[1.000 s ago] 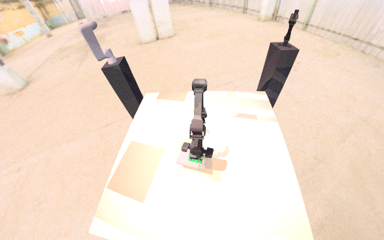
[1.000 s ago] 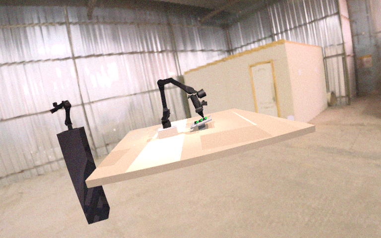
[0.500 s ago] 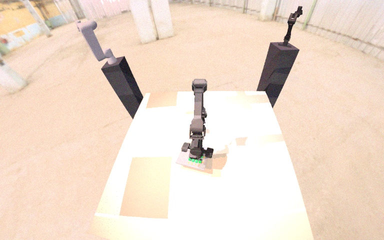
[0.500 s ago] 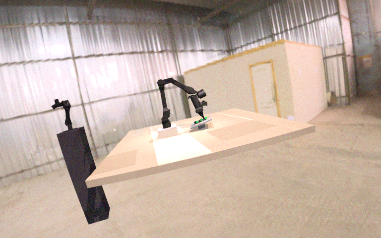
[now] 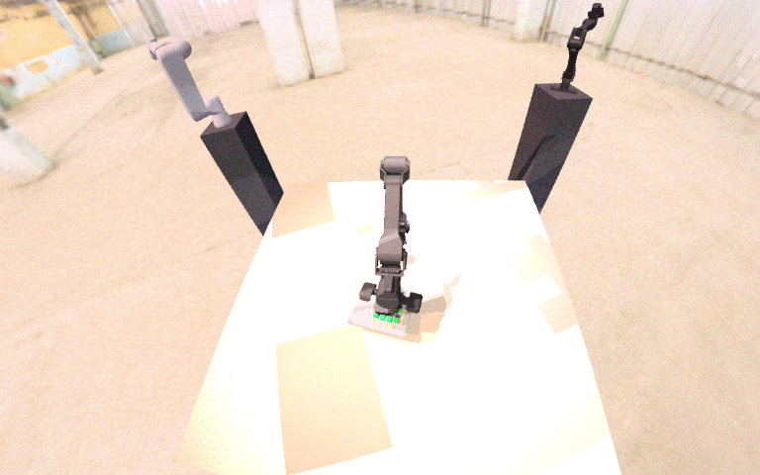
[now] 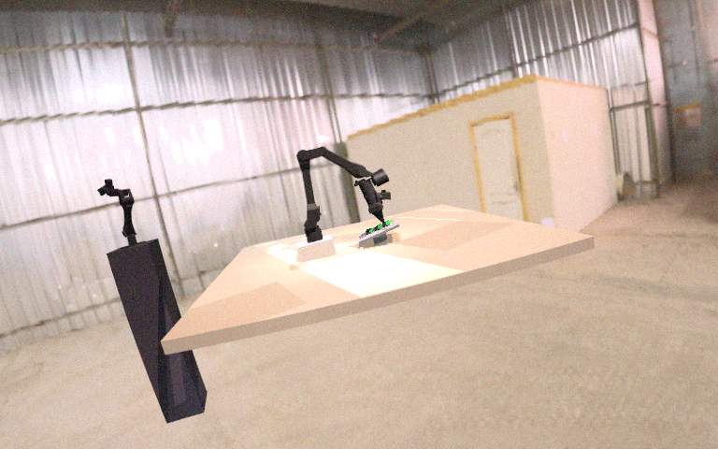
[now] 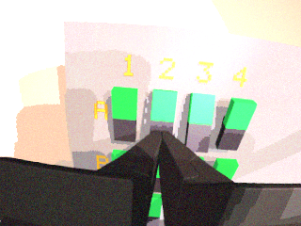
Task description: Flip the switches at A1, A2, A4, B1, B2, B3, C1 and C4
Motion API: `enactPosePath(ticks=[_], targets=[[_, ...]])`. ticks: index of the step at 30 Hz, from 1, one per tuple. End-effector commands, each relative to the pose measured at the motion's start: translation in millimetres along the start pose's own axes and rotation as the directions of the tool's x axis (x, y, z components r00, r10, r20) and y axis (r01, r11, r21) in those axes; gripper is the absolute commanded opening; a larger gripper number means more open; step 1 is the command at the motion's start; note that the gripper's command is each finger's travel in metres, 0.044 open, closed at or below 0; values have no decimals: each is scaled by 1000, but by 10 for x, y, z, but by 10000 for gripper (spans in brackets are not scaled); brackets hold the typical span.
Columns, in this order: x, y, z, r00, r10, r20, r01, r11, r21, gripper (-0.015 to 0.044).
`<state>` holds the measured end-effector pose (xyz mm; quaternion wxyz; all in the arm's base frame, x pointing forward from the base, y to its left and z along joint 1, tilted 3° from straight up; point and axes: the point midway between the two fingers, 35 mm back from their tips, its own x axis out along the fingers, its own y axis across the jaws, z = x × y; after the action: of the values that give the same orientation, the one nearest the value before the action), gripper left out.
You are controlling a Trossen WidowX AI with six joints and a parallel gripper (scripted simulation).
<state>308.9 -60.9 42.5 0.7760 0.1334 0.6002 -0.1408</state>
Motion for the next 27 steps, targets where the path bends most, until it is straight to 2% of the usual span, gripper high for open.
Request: enactPosePath(ticks=[1,16,18,22,27], targets=[[8,-3,5,1000,-1,2,1,1000,-4,0],[28,-3,4,1000,-1,2,1,1000,-4,0],[-78,3,18,1000,0,-3,0,1000,-1,0],[-593,-1,33,1000,-1,-23,1,1000,-4,0],[-621,-2,31,1000,-2,-24,1,1000,-4,0]])
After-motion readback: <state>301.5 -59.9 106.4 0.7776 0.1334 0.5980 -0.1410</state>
